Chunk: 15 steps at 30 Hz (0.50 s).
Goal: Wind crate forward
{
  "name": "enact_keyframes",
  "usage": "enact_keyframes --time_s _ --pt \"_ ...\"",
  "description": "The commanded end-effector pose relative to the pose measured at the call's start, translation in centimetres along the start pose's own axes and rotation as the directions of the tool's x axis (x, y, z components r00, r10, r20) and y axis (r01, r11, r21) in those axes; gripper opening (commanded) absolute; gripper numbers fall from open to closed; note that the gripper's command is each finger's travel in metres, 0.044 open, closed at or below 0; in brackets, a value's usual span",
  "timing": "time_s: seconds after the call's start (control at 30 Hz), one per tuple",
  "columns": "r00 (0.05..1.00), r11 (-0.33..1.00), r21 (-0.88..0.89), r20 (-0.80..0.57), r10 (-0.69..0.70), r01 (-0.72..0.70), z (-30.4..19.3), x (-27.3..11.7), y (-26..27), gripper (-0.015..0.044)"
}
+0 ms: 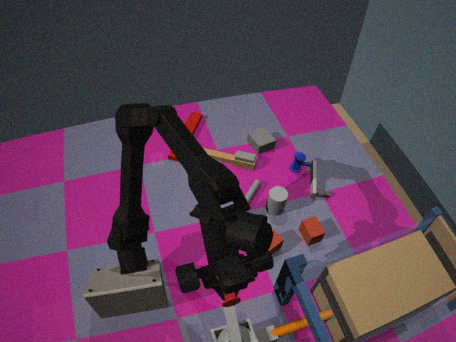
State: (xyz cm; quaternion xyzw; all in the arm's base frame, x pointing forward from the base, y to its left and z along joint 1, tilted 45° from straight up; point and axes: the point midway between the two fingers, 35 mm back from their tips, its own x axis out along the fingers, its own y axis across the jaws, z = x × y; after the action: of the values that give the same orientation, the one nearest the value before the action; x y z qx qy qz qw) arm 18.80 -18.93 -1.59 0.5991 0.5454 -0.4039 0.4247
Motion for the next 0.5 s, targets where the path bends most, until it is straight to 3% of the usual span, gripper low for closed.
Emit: enact_keyframes --time_s 0.0,0.47 --pt "0.998 0.998 0.026 -0.018 -0.056 0.056 -0.1 1.0 -2.2 0.0" --pt "0.998 0.998 0.026 -0.017 -0.057 0.057 0.4 1.1 -4.1 0.0"
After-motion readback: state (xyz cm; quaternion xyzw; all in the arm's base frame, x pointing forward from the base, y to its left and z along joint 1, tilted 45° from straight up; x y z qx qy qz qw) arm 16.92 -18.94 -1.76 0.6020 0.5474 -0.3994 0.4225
